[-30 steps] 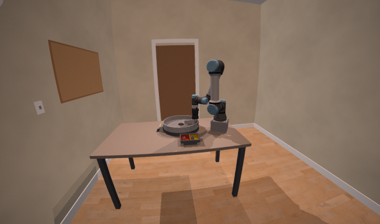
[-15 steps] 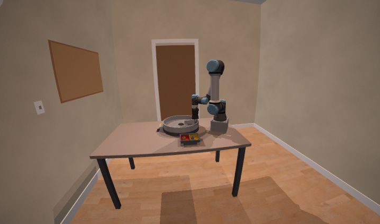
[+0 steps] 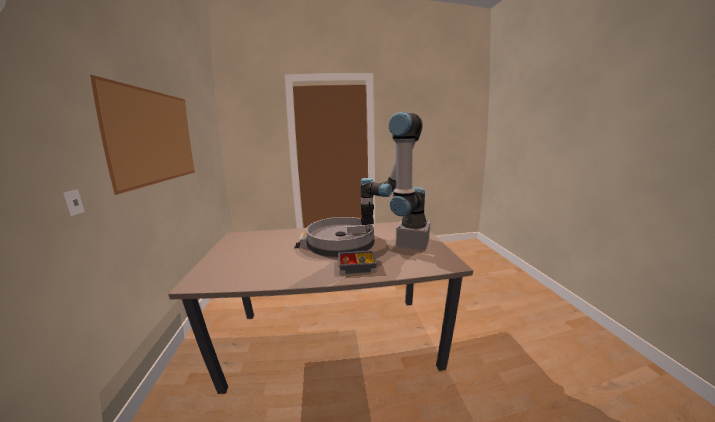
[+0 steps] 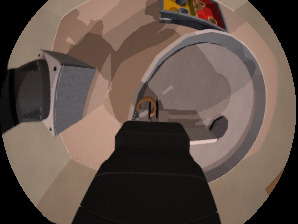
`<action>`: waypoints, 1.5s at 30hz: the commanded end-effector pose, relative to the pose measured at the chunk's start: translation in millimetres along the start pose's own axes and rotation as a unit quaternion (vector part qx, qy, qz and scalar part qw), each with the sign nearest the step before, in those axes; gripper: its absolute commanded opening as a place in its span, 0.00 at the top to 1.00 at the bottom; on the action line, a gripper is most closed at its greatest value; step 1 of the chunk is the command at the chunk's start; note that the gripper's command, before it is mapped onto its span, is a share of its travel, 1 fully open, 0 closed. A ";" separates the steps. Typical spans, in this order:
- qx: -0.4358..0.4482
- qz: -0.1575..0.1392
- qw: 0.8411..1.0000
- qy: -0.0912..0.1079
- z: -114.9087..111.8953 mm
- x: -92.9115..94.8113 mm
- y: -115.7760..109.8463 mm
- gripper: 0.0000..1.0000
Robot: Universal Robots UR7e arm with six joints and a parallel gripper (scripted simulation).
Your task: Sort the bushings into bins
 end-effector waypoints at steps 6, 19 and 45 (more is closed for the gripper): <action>0.000 0.000 1.000 0.000 0.2 -2.0 -0.3 1.00; 0.000 0.000 1.000 0.001 0.2 -6.2 -0.3 1.00; 0.000 0.000 1.000 0.000 0.2 -12.2 -0.3 1.00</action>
Point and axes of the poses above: the point where the finger pads meet when closed, its own x axis out along the fingers, its own z axis across the jaws, y = z × x, the point moved 3 cm from there along -x, back along the fingers, and after that the axes turned 13 degrees about -x, right-handed, at the moved point
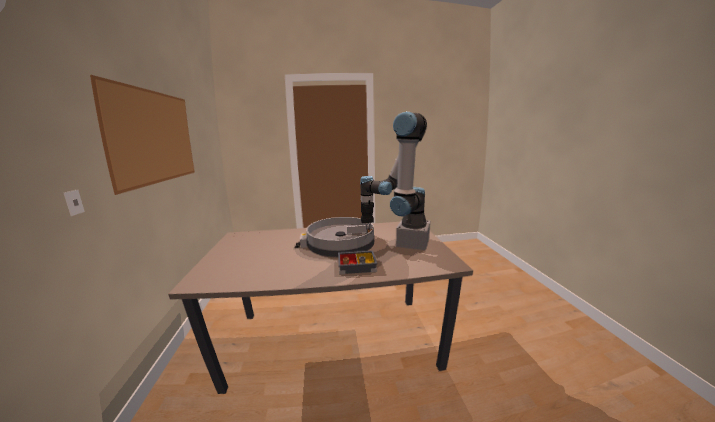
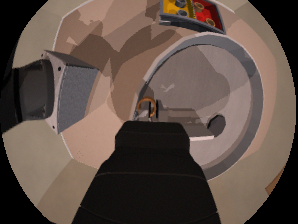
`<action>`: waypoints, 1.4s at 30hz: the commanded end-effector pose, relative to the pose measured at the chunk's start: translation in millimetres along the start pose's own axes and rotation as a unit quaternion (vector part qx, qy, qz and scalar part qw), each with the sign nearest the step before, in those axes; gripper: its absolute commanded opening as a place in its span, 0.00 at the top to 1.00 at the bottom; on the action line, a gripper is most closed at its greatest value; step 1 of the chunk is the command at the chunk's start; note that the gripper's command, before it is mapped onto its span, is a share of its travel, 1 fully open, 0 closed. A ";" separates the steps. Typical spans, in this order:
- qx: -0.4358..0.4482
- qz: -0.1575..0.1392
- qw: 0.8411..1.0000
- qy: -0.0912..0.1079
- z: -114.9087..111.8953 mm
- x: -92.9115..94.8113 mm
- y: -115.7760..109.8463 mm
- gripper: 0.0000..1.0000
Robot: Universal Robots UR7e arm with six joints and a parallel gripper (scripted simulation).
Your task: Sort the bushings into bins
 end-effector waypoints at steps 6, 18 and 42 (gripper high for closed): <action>0.000 0.000 1.000 0.000 0.2 -2.4 -0.3 1.00; 0.000 0.000 1.000 0.000 0.2 -6.8 -0.3 1.00; 0.000 0.000 1.000 0.000 0.2 -12.8 -0.3 1.00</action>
Point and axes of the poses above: the point where the finger pads meet when closed, its own x axis out along the fingers, its own z axis across the jaws, y = z × x, the point moved 3 cm from there along -x, back along the fingers, and after that the axes turned 13 degrees about -x, right-handed, at the moved point
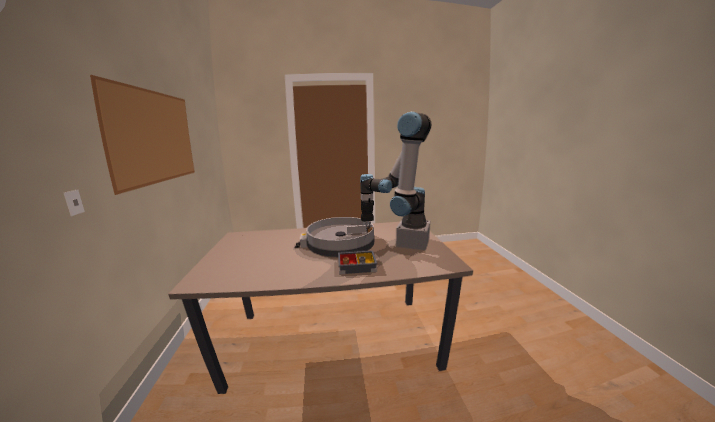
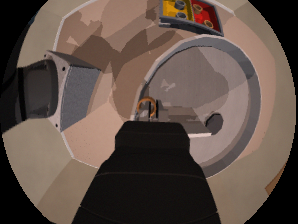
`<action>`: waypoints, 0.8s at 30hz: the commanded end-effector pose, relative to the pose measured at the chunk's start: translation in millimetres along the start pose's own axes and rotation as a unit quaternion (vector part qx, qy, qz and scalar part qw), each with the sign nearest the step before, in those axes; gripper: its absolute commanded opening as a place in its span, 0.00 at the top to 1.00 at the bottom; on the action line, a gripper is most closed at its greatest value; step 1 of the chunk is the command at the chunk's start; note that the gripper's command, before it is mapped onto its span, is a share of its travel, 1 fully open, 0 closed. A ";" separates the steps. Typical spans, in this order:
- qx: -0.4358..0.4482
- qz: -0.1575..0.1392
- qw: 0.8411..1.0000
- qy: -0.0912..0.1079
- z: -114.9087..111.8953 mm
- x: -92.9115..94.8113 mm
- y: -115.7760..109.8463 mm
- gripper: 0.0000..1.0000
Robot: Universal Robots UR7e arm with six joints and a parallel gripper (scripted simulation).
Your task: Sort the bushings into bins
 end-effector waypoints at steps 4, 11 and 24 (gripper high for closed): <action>0.000 0.000 1.000 0.000 0.2 -1.1 -0.3 1.00; 0.000 0.000 1.000 0.000 0.2 -4.0 -0.3 1.00; 0.000 0.000 1.000 0.000 0.2 -7.1 -0.3 1.00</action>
Point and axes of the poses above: the point where the finger pads meet when closed, its own x axis out along the fingers, its own z axis across the jaws, y = z × x, the point moved 3 cm from there along -x, back along the fingers, and after that the axes turned 13 degrees about -x, right-handed, at the moved point
